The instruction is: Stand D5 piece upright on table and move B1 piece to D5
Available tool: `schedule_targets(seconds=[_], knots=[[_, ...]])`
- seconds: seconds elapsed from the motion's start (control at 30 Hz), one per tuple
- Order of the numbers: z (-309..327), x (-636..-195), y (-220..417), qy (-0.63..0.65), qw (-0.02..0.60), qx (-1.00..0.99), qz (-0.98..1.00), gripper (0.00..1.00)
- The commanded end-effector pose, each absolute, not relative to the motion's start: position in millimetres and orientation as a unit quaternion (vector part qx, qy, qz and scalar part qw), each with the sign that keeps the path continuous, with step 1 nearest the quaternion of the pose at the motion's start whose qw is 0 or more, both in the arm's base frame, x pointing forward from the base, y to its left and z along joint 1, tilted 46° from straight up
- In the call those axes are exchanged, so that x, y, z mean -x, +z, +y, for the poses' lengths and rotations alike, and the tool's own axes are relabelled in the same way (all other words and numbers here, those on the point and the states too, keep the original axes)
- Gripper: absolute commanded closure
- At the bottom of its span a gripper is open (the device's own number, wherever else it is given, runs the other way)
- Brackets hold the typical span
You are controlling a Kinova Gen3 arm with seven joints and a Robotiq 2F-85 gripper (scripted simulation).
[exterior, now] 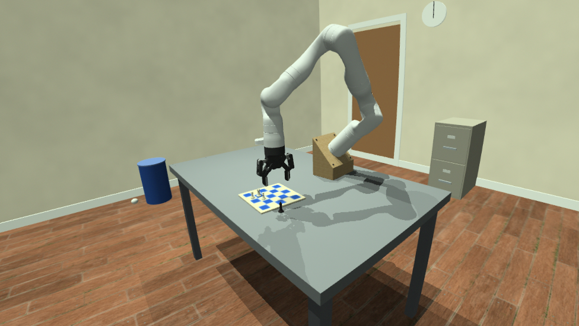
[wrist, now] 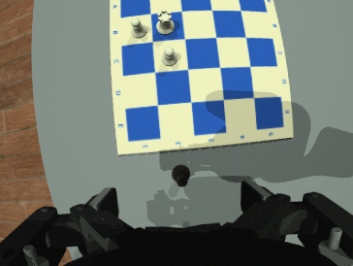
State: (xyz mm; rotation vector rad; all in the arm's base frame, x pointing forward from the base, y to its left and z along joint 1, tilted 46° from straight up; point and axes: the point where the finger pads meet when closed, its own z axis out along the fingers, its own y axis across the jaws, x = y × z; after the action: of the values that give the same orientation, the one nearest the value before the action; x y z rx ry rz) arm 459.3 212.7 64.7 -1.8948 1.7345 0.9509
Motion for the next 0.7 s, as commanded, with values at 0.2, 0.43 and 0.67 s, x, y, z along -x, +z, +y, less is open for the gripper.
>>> schedule_targets(seconds=[0.2, 0.43, 0.67], knots=[[188, -471, 32, 0.367, 0.152, 0.587, 0.706, 0.0], [151, -484, -14, 0.39, 0.076, 0.433, 0.809, 0.0], [120, -490, -49, 0.394, 0.016, 0.305, 0.867, 0.0]])
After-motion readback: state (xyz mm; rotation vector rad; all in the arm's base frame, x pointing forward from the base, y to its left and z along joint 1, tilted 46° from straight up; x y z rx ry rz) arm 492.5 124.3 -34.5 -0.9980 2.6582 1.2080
